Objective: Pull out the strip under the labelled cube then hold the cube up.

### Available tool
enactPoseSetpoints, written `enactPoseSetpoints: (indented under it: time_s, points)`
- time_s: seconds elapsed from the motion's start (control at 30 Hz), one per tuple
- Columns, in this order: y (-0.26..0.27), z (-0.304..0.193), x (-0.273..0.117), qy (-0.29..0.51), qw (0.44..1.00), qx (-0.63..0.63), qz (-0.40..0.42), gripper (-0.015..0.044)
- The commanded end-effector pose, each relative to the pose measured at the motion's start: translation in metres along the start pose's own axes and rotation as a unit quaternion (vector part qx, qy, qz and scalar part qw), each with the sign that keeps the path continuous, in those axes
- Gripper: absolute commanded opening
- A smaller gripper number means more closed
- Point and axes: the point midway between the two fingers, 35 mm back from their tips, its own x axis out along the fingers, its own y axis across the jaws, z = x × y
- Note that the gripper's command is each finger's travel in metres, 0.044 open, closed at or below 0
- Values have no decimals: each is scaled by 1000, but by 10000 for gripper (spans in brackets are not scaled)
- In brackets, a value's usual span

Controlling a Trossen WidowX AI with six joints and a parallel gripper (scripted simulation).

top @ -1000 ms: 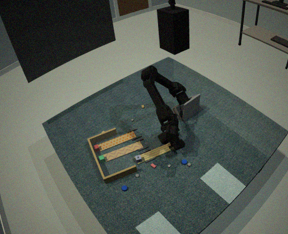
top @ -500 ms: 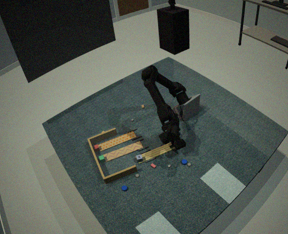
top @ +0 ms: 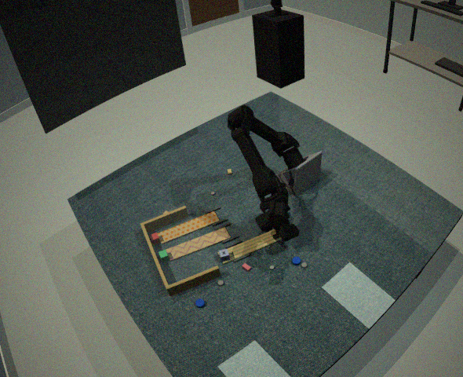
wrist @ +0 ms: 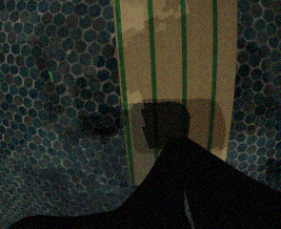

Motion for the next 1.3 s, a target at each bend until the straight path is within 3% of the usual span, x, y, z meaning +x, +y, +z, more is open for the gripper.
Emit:
enactPoseSetpoints:
  time_s: [0.0,0.17,0.3,0.43,0.87,1.27]
  points:
    - [-6,-9,5,16,1000,-4,-7,0]
    - [2,2,-41,15,1000,-4,-5,0]
    - [2,2,-43,16,1000,-4,-6,0]
    - [4,24,-44,15,997,77,-7,105]
    - [5,83,-53,14,996,83,-7,440]
    - [4,140,-61,13,996,84,-7,440]
